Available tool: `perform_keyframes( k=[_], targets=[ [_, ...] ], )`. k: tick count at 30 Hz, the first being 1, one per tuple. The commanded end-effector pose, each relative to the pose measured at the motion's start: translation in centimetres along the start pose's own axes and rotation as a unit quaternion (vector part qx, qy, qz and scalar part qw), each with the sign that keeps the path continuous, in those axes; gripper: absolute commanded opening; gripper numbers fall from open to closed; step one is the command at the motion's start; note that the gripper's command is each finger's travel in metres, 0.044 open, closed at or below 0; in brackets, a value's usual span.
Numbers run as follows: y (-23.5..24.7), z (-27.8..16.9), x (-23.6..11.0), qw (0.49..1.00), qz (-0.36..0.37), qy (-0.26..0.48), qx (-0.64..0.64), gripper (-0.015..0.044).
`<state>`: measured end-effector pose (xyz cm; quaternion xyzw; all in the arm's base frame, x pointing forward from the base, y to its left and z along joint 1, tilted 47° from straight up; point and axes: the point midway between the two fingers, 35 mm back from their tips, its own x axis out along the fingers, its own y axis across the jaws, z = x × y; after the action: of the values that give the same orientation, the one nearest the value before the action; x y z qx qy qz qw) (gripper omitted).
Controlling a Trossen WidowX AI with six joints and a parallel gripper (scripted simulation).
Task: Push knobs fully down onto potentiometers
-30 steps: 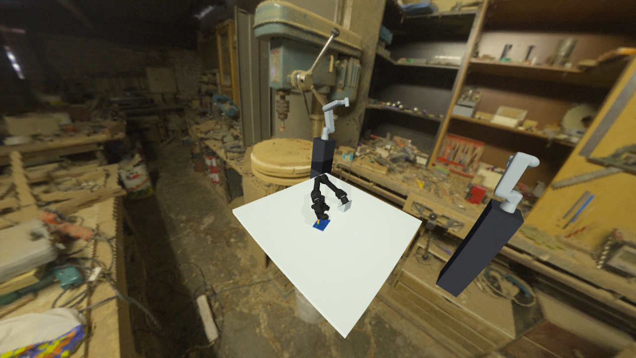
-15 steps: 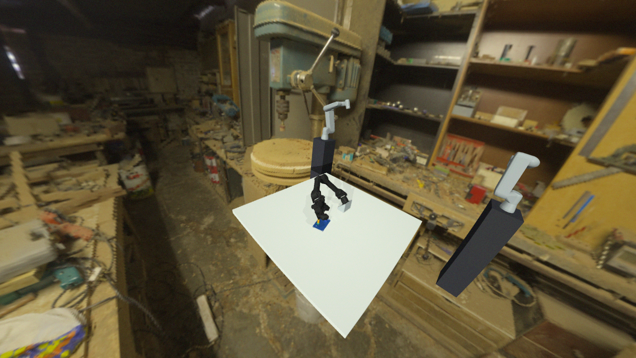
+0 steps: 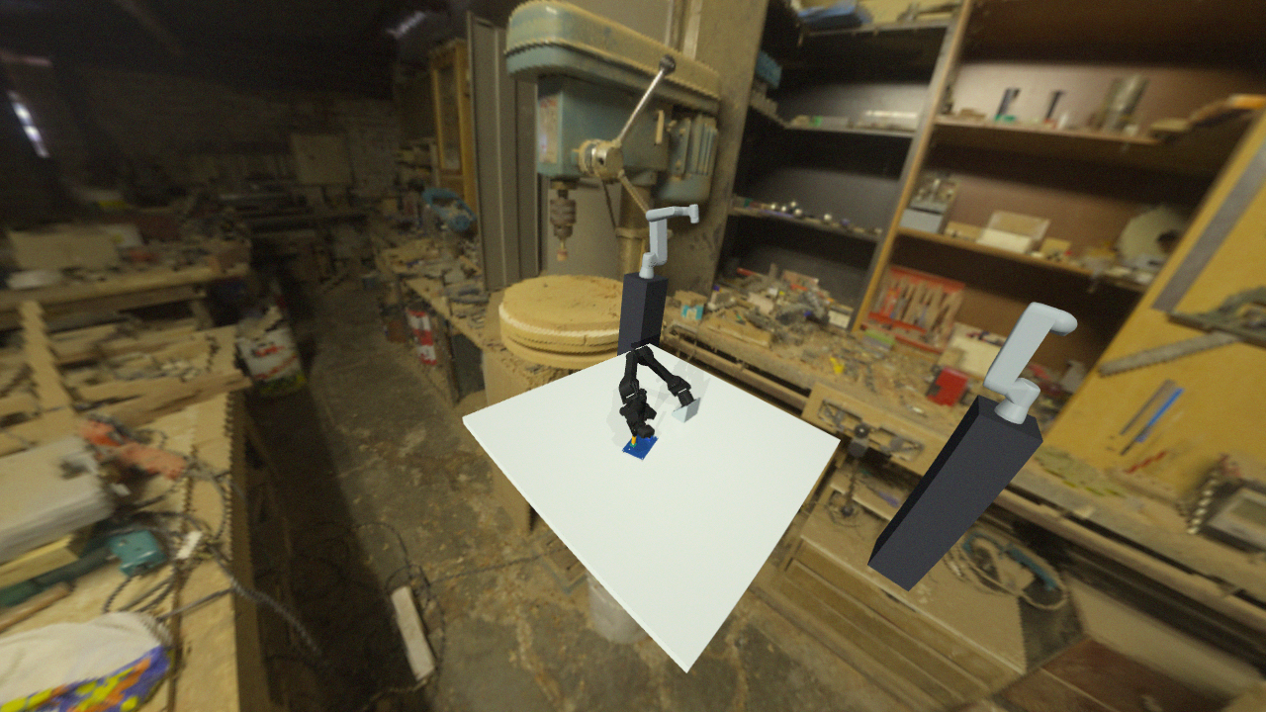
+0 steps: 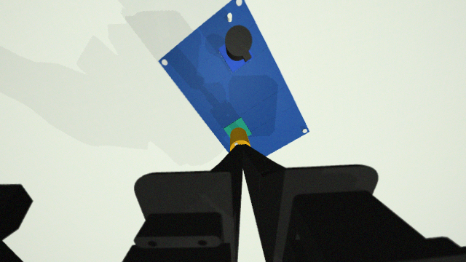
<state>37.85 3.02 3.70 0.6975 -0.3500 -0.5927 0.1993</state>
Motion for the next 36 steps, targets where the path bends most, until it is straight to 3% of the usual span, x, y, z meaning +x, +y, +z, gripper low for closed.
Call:
perform_keyframes(
  k=[1,36],
  targets=[
    [0.18,-0.17,0.50,1.000,0.001,-0.001,0.003,0.0000],
    [0.19,-0.17,0.90,1.000,0.001,-0.001,0.003,0.0000]
  ],
)
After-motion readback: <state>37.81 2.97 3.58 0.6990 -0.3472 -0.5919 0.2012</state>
